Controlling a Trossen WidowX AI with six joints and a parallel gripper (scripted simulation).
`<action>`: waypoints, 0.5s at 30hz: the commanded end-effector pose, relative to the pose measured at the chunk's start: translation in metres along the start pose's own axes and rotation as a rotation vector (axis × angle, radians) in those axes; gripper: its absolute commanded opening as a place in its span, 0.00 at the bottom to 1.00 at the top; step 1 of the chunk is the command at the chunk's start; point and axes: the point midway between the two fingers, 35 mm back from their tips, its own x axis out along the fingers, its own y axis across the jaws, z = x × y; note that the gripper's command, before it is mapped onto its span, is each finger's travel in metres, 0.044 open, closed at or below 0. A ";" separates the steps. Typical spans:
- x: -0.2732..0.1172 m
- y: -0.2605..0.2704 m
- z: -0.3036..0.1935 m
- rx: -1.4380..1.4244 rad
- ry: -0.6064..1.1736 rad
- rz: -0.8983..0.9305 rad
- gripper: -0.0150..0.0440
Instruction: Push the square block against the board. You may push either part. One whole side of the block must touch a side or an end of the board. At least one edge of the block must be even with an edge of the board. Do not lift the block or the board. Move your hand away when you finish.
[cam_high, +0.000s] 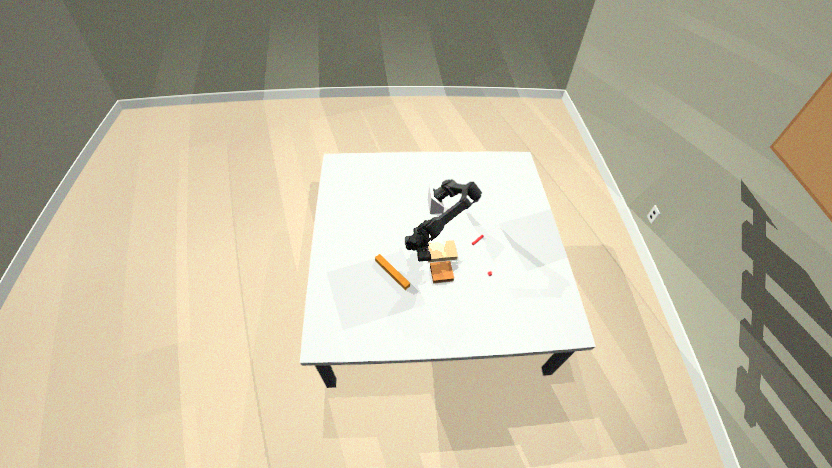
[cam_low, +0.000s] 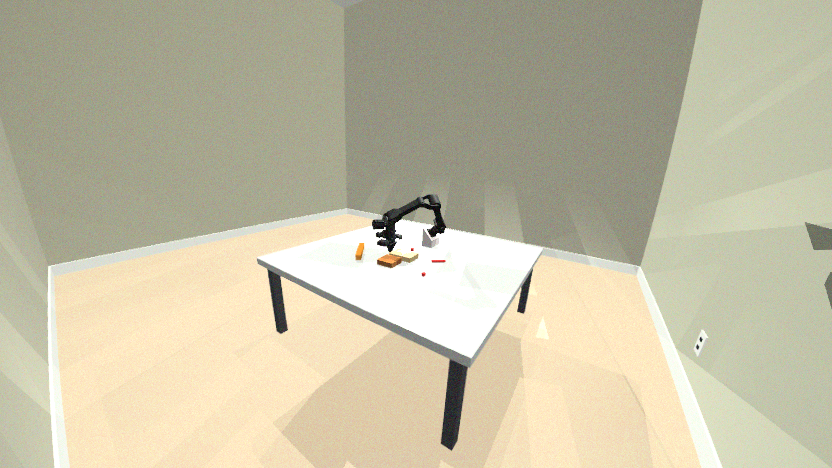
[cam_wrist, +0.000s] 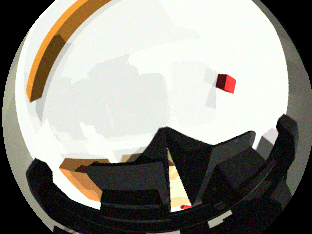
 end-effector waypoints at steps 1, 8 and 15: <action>0.001 0.002 -0.002 0.003 0.001 0.011 0.25; 0.001 0.002 -0.012 0.004 0.001 0.011 0.25; 0.001 0.002 -0.024 0.004 0.002 0.011 0.25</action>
